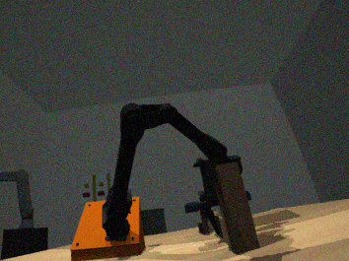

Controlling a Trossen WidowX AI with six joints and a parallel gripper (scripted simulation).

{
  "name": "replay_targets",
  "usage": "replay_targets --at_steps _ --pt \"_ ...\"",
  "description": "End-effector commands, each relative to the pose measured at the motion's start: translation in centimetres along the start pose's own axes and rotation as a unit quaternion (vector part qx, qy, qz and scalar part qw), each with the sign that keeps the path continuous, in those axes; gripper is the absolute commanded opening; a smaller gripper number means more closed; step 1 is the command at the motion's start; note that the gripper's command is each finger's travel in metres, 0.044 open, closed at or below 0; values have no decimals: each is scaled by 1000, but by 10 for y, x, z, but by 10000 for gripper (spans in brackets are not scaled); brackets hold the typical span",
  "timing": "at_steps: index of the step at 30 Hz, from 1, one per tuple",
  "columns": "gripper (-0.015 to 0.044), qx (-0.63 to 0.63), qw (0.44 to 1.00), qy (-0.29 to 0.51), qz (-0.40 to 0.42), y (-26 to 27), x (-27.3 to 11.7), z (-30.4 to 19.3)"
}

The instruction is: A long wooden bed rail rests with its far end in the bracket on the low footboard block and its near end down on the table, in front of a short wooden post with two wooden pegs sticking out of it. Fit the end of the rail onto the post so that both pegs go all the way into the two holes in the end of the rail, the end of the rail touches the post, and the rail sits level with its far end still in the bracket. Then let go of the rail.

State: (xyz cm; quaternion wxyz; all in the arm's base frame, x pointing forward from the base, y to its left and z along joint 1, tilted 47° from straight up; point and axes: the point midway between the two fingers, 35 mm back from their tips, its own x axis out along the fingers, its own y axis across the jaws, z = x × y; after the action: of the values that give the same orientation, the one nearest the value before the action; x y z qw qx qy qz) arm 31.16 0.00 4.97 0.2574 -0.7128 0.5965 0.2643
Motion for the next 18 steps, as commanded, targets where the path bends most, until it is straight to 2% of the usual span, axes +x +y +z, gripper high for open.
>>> replay_targets --at_steps 1,7,8,18 --pt "66 -2 1000 3 -1 0 0 -1" --pt "26 -2 1000 3 -1 0 0 -1" --pt "0 -2 1000 3 -1 0 0 -1" --pt "0 -2 1000 3 -1 0 0 -1"
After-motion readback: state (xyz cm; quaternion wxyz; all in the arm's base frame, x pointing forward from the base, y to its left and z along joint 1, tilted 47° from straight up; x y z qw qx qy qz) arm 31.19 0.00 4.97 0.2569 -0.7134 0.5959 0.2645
